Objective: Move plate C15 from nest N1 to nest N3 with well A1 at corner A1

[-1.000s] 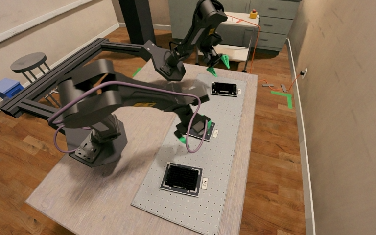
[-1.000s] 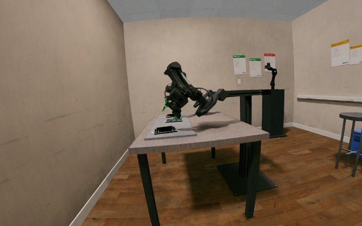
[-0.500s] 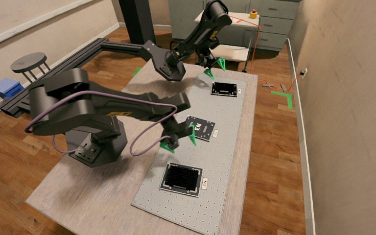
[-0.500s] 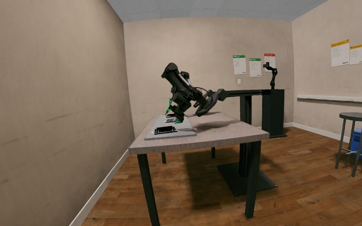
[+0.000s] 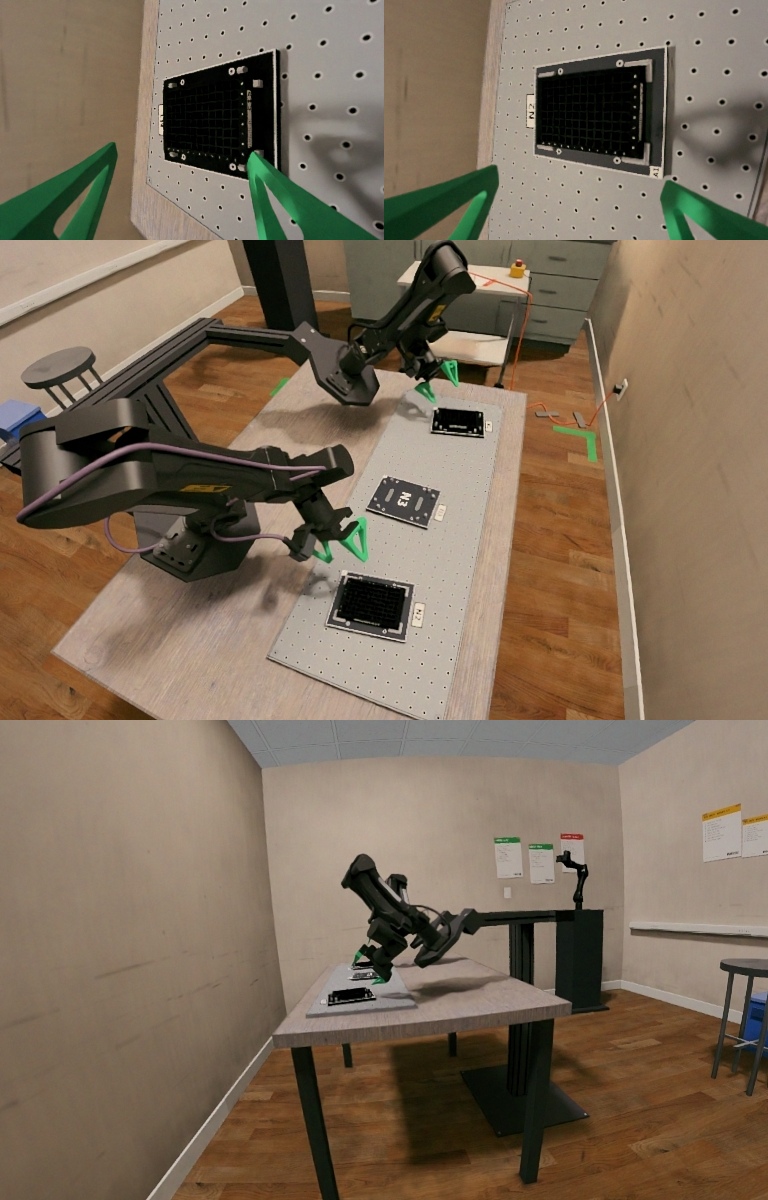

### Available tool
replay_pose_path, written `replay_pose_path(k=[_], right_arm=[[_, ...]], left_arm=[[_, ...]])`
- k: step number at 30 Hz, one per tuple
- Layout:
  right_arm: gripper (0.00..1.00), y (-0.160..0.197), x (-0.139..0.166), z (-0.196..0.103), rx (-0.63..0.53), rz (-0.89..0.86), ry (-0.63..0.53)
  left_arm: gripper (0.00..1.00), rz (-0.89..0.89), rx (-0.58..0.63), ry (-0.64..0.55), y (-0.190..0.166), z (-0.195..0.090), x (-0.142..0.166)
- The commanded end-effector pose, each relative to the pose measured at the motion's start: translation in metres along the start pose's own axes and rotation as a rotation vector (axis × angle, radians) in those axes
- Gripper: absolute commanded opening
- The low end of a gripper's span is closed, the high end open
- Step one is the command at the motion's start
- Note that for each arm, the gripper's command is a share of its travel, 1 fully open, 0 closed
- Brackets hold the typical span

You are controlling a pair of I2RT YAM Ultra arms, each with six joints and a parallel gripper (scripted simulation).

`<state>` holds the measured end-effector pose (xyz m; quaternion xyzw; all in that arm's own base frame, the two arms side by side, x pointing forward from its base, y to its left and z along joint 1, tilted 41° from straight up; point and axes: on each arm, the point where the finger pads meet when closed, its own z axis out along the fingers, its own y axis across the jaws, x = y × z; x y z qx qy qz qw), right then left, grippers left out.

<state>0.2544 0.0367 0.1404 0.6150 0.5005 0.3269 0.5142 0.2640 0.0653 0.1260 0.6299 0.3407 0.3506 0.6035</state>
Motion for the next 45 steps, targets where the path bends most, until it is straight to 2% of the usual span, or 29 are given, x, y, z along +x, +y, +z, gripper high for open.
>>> replay_pose_path(k=[1,16,19,24,28,31,45], right_arm=[[1.0,0.0,-0.008,-0.001,-0.023,0.034,-0.027],[1.0,0.0,-0.008,-0.001,-0.023,0.034,-0.027],[1.0,0.007,-0.001,-0.002,-0.035,0.002,-0.006],[1.0,0.021,0.029,-0.006,-0.062,-0.194,0.088],[1.0,0.03,0.06,-0.013,-0.105,-0.391,0.178],[1.0,0.028,0.063,-0.013,-0.111,-0.442,0.188],[1.0,0.051,0.158,-0.053,-0.368,-0.996,0.401]], left_arm=[[1.0,-0.017,-0.009,-0.001,-0.003,-0.003,-0.002],[1.0,-0.017,-0.009,-0.001,-0.003,-0.003,-0.002],[1.0,-0.021,0.006,0.046,-0.006,-0.004,0.003],[1.0,-0.012,0.026,0.146,0.002,-0.009,0.023],[1.0,-0.084,0.035,0.202,0.011,-0.007,0.038],[1.0,-0.115,0.039,0.215,0.011,-0.006,0.042],[1.0,-0.415,0.05,0.339,0.027,0.013,0.08]])
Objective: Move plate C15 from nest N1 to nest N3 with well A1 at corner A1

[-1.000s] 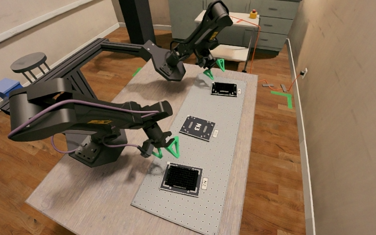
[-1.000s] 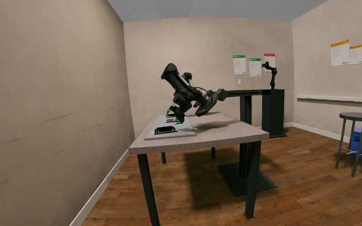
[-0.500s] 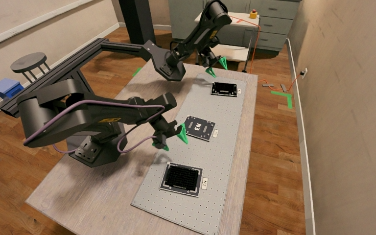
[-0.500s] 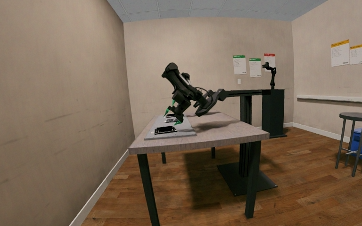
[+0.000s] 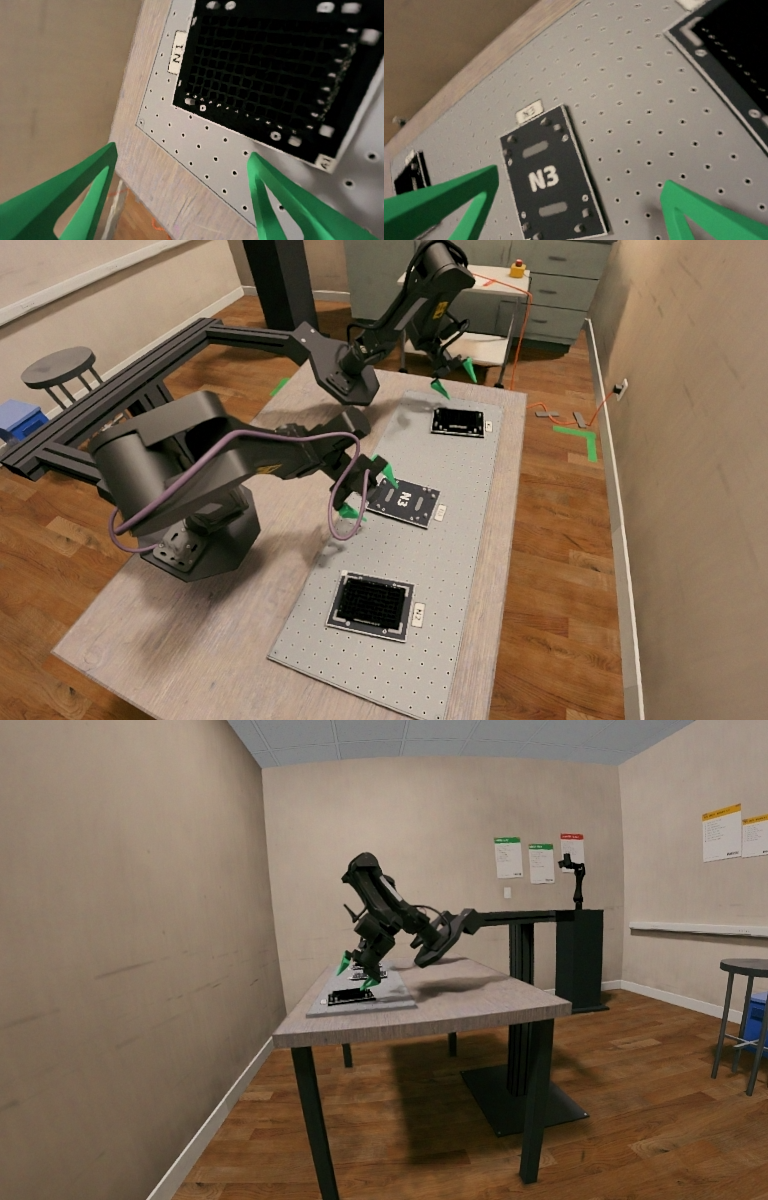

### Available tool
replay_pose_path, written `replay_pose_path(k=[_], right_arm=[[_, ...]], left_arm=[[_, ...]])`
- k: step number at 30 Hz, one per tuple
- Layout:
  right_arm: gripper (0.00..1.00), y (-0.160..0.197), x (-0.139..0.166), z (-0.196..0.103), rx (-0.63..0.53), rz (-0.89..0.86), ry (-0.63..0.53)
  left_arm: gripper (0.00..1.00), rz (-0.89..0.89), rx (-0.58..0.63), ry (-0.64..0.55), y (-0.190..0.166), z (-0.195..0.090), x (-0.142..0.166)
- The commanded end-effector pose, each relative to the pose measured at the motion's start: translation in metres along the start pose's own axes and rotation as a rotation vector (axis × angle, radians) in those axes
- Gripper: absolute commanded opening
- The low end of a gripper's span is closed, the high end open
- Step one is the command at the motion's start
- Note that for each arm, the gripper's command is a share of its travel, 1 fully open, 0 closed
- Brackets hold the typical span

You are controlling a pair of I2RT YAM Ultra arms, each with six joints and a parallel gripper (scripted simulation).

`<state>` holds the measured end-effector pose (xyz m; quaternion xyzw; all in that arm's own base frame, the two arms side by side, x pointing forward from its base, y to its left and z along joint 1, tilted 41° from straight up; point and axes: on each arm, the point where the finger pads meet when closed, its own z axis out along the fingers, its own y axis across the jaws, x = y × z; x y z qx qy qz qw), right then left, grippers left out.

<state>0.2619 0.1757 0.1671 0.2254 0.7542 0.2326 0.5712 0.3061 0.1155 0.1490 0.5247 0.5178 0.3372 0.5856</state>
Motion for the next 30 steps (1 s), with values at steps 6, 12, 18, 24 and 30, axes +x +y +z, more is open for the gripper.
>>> replay_pose_path(k=[6,12,18,24,30], right_arm=[[1.0,0.063,0.019,-0.003,-0.219,-0.331,0.019],[1.0,0.098,0.043,-0.013,-0.34,-0.562,0.021],[1.0,0.124,0.063,-0.024,-0.443,-0.745,0.0],[1.0,0.153,0.086,-0.04,-0.565,-0.951,-0.051],[1.0,0.172,0.108,-0.056,-0.656,-1.094,-0.095]], left_arm=[[1.0,-0.215,0.035,0.103,0.017,0.015,0.017],[1.0,-0.359,0.038,0.17,0.029,0.026,0.024],[1.0,-0.494,0.035,0.235,0.04,0.034,0.028],[1.0,-0.687,0.022,0.333,0.052,0.043,0.03],[1.0,-0.871,0.024,0.41,0.058,0.054,0.021]])
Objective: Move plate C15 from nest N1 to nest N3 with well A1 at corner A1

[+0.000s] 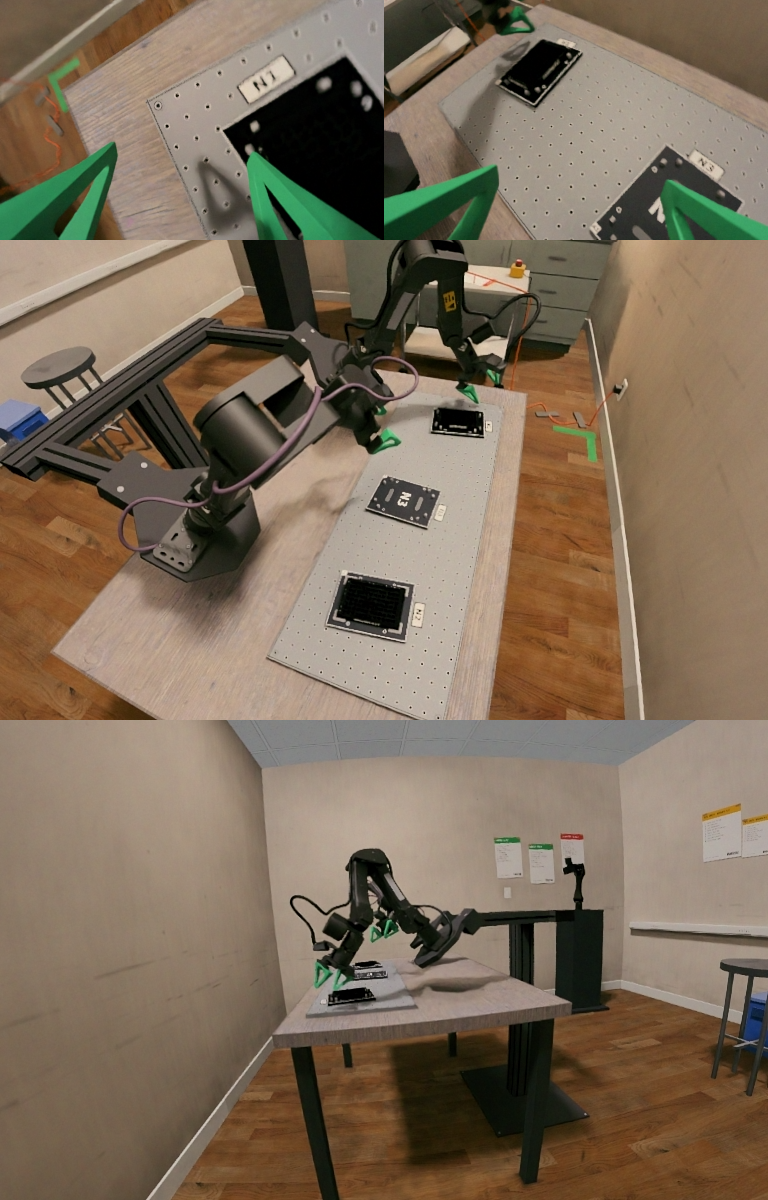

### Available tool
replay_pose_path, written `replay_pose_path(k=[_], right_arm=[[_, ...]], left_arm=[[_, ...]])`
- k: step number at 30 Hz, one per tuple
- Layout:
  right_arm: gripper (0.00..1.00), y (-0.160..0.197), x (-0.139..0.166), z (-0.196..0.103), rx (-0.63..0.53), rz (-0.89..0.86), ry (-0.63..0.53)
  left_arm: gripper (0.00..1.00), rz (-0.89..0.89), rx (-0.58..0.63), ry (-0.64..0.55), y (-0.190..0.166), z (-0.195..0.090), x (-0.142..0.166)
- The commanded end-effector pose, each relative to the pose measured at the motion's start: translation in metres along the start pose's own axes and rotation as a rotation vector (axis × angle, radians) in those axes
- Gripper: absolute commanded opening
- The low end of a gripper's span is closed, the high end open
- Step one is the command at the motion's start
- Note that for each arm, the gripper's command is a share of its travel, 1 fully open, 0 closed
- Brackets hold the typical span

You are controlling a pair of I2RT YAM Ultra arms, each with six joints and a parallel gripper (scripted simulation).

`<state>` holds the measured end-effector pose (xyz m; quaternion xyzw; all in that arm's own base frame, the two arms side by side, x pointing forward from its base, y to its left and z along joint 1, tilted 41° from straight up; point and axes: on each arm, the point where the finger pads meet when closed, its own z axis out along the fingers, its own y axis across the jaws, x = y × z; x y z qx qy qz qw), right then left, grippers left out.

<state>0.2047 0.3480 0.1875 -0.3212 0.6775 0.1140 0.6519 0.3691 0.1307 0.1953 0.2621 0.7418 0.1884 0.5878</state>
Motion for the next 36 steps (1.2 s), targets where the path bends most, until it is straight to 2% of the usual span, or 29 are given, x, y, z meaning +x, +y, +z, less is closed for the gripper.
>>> replay_pose_path(k=[1,6,13,21,23,28,30,36], right_arm=[[1.0,0.024,-0.024,0.003,-0.067,-0.12,-0.104],[1.0,0.034,-0.026,0.003,-0.087,-0.167,-0.118],[1.0,0.052,-0.029,0.001,-0.121,-0.25,-0.147],[1.0,0.053,-0.025,0.002,-0.12,-0.245,-0.13],[1.0,0.053,-0.025,0.002,-0.12,-0.245,-0.13],[1.0,0.053,-0.025,0.002,-0.12,-0.245,-0.13],[1.0,0.053,-0.025,0.002,-0.12,-0.245,-0.13],[1.0,0.053,-0.025,0.002,-0.12,-0.245,-0.13]], left_arm=[[1.0,-0.195,0.01,0.139,0.001,0.003,0.0],[1.0,-0.273,0.013,0.18,-0.003,0.005,-0.003],[1.0,-0.521,-0.008,0.341,-0.022,0.002,-0.006],[1.0,-0.696,-0.013,0.481,-0.049,-0.007,-0.015],[1.0,-0.696,-0.013,0.481,-0.049,-0.007,-0.015],[1.0,-0.738,0.165,0.615,-0.117,-0.016,0.01],[1.0,-0.744,0.138,0.655,-0.12,-0.019,0.016],[1.0,-0.74,0.127,0.621,-0.115,-0.017,0.002]])
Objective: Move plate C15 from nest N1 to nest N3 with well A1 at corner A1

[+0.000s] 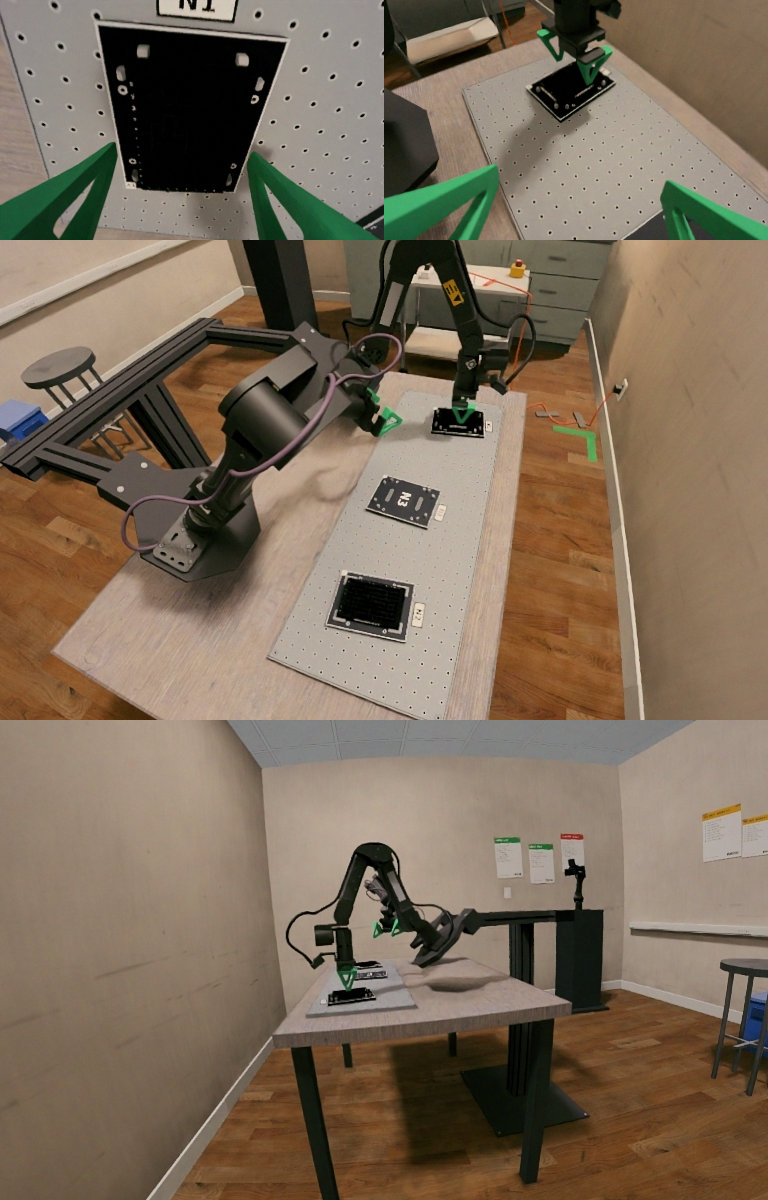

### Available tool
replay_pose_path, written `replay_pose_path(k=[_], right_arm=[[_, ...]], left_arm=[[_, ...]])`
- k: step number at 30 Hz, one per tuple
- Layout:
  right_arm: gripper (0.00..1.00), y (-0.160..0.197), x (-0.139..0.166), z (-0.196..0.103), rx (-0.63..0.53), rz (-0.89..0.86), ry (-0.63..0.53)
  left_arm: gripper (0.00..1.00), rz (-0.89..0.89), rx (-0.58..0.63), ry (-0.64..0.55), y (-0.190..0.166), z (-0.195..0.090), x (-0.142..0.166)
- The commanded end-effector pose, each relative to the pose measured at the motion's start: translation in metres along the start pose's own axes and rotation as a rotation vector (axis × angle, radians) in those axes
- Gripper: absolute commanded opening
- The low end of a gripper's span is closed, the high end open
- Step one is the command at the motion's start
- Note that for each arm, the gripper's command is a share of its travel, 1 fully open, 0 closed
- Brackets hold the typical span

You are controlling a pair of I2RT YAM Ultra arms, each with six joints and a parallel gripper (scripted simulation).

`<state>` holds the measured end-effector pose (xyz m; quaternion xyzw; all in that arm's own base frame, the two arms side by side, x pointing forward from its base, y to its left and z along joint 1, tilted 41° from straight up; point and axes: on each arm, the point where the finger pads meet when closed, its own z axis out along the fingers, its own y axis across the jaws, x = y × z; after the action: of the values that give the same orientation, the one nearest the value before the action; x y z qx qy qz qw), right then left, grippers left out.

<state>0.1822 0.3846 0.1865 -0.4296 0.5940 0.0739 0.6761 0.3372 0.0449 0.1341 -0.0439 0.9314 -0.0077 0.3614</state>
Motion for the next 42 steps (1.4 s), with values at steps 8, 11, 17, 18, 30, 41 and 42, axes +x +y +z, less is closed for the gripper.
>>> replay_pose_path(k=[8,11,17,18,30,41,42], right_arm=[[1.0,0.008,-0.016,0.001,-0.024,0.013,-0.042],[1.0,0.008,-0.016,0.001,-0.024,0.013,-0.042],[1.0,0.008,-0.016,0.001,-0.024,0.013,-0.042],[1.0,0.008,-0.016,0.001,-0.024,0.013,-0.042],[1.0,0.008,-0.016,0.001,-0.024,0.013,-0.042],[1.0,0.008,-0.016,0.001,-0.024,0.013,-0.042],[1.0,0.008,-0.016,0.001,-0.024,0.013,-0.042]], left_arm=[[1.0,-0.02,-0.008,0.042,-0.002,0.007,0.013],[1.0,-0.019,-0.009,0.029,-0.002,0.011,0.012],[1.0,-0.019,-0.009,0.029,-0.002,0.02,0.015],[1.0,-0.019,-0.009,0.029,-0.002,0.022,0.015],[1.0,-0.017,-0.006,0.029,-0.003,0.029,0.015],[0.91,-0.016,-0.004,0.021,-0.002,0.025,0.011],[0.91,-0.016,-0.004,0.021,-0.002,0.025,0.011]])
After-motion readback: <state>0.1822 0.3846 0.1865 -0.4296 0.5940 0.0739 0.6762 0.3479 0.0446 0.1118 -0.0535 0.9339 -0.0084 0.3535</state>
